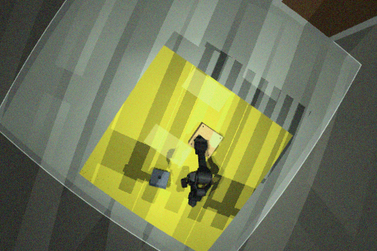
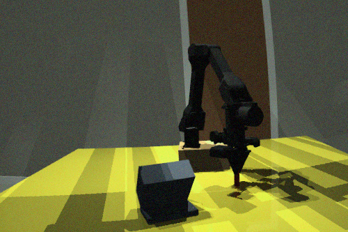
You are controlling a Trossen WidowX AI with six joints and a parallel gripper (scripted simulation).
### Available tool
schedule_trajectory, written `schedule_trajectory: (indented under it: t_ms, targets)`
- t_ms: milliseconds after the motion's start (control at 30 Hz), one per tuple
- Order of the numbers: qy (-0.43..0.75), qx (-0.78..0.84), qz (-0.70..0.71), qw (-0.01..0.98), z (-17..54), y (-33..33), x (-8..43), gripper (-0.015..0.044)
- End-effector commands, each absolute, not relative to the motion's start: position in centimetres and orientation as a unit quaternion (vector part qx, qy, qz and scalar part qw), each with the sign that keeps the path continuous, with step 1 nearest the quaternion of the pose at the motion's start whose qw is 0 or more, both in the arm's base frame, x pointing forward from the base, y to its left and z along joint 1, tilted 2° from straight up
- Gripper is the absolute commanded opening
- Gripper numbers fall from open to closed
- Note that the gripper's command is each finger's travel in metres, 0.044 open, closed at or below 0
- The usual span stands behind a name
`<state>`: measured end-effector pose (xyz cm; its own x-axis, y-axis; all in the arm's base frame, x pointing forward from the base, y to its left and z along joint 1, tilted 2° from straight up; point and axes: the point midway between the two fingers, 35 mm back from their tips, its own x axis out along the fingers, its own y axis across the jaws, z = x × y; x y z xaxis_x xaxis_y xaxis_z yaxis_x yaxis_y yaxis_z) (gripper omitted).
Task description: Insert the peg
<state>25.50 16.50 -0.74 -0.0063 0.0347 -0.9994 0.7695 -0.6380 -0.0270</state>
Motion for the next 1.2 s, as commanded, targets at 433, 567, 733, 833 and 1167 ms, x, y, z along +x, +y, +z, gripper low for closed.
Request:
schedule_trajectory:
  t_ms: [433, 567, 733, 833, 1167]
  targets:
    - [0.31, 0.643, -0.639, 0.288, 5.4, 16.5, 25.8, 0.0]
    - [0.309, 0.643, -0.639, 0.288, 7.0, 16.6, 25.8, 0.0]
    - [0.31, 0.643, -0.639, 0.286, 7.2, 16.5, 25.9, 0.0]
    - [0.311, 0.646, -0.638, 0.282, 7.2, 16.3, 26.1, 0.0]
    - [0.314, 0.655, -0.635, 0.262, 7.2, 15.4, 26.7, 0.0]
